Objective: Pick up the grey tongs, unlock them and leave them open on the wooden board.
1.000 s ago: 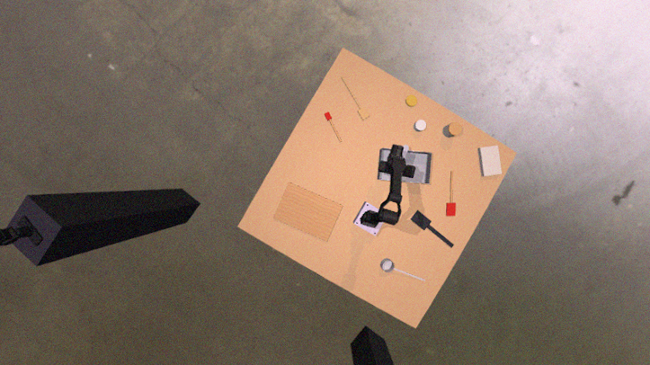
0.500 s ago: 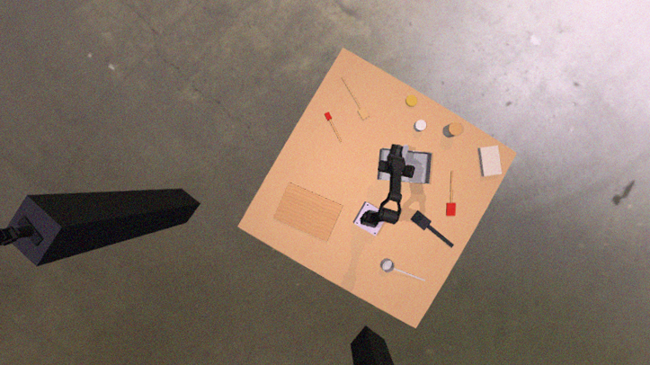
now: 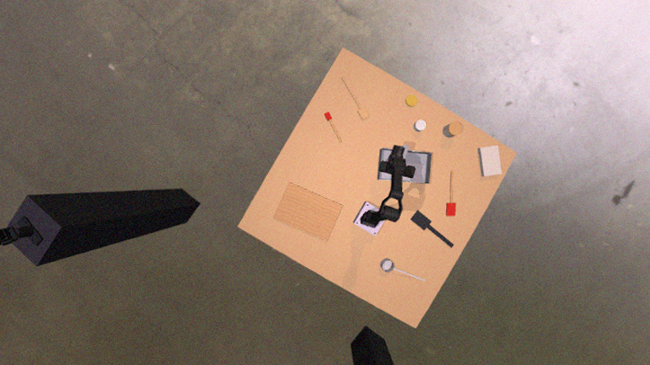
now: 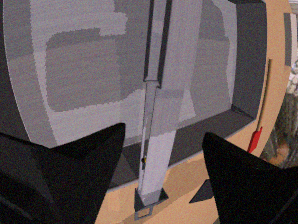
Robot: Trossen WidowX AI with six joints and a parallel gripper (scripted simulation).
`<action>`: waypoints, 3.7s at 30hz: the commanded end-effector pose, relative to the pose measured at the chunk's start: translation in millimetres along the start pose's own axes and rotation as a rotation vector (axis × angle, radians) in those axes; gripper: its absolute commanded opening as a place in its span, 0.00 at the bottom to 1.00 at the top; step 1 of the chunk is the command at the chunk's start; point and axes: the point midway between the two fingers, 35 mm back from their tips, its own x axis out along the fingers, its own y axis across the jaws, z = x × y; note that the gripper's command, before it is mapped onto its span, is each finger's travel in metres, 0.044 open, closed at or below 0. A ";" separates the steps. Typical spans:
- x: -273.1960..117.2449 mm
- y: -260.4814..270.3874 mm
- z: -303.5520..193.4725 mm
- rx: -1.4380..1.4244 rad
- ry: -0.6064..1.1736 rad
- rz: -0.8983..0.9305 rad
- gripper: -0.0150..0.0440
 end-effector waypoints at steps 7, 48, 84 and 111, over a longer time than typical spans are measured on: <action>18.4 1.7 -2.3 -0.010 0.008 0.004 0.69; 48.6 -0.1 -3.7 -0.001 0.004 -0.003 0.27; -11.6 -37.0 -5.3 -0.021 0.033 0.329 0.00; -31.3 -8.8 7.8 0.098 0.034 0.516 0.00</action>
